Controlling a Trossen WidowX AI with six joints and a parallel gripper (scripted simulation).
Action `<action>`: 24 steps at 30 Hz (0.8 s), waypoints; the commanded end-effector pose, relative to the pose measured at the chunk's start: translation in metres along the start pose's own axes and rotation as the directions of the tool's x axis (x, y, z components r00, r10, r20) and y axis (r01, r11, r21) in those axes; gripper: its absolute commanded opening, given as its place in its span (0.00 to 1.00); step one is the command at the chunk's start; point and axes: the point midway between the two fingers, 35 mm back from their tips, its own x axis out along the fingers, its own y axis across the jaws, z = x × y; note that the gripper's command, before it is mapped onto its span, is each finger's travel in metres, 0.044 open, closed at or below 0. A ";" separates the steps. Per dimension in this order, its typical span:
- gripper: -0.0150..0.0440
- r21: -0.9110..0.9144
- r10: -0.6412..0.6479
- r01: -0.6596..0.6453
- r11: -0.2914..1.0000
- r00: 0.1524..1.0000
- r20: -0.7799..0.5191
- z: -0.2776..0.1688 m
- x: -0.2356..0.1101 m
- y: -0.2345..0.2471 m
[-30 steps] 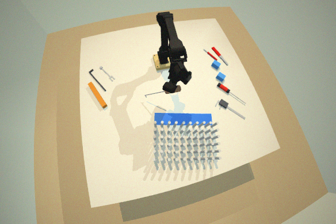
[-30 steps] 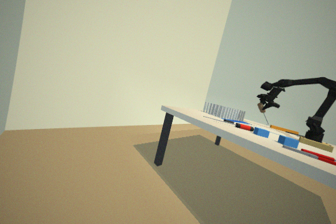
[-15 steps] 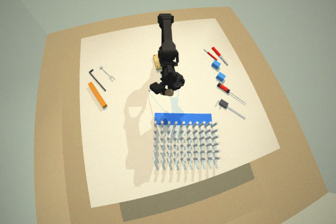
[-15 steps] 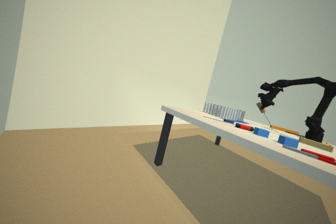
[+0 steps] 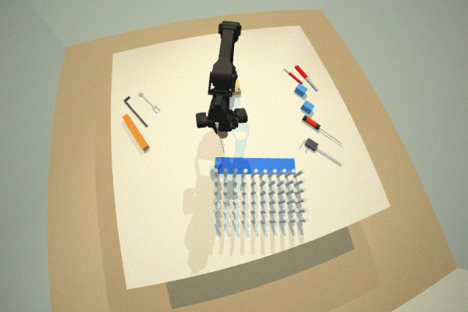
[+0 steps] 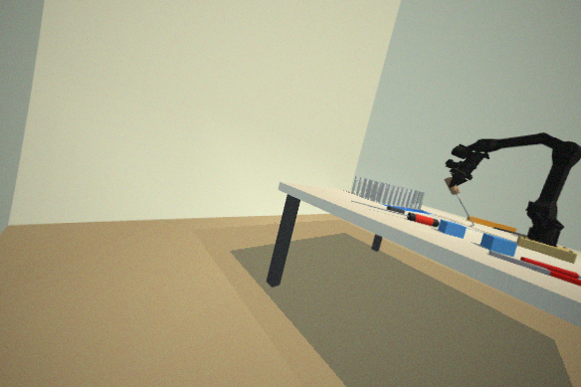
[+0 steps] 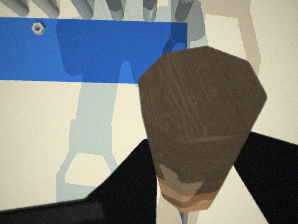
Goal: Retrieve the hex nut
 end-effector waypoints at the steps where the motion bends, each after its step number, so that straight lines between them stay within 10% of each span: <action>1: 0.25 0.148 0.012 -0.012 0.989 1.000 0.001 0.003 0.001 -0.012; 24: 0.25 0.808 0.046 -0.045 0.587 0.999 0.022 -0.002 0.000 -0.085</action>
